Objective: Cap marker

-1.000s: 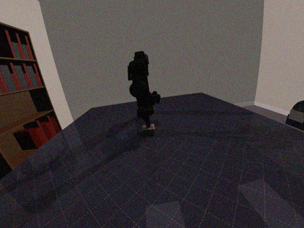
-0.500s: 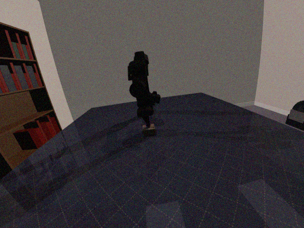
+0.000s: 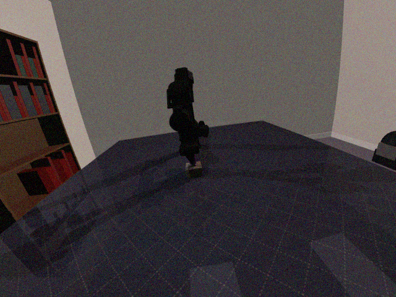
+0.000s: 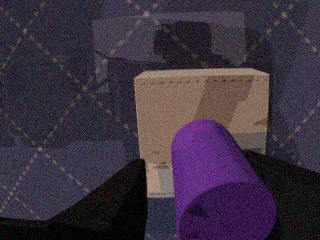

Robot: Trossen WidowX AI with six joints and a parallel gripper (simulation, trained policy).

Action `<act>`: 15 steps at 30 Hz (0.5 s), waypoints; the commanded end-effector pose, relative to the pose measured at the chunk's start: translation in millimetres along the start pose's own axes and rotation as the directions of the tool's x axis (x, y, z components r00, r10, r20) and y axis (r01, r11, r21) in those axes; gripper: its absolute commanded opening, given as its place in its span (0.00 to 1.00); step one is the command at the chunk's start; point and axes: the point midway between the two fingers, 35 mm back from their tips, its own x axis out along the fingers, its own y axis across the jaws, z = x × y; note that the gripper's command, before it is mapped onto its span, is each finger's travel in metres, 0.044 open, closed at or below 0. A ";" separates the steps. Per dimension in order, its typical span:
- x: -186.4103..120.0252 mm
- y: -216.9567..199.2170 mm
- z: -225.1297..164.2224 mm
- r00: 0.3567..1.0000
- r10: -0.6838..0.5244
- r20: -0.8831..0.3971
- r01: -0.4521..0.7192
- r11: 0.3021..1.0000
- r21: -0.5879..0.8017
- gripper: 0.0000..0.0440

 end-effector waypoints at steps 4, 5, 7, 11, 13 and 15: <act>11.0 17.1 4.7 0.997 0.069 0.022 -0.068 0.998 -0.009 0.57; 10.8 17.8 5.4 0.997 0.068 0.024 -0.067 0.998 -0.010 0.61; 10.6 18.4 6.6 0.998 0.063 0.030 -0.063 0.998 -0.010 0.72; 8.4 17.7 8.0 0.999 0.039 0.036 -0.038 0.999 -0.012 0.95; 5.7 16.1 8.5 0.999 0.017 0.035 -0.016 1.000 -0.013 1.00; 1.6 13.9 9.1 0.999 -0.008 0.035 0.008 1.000 -0.013 1.00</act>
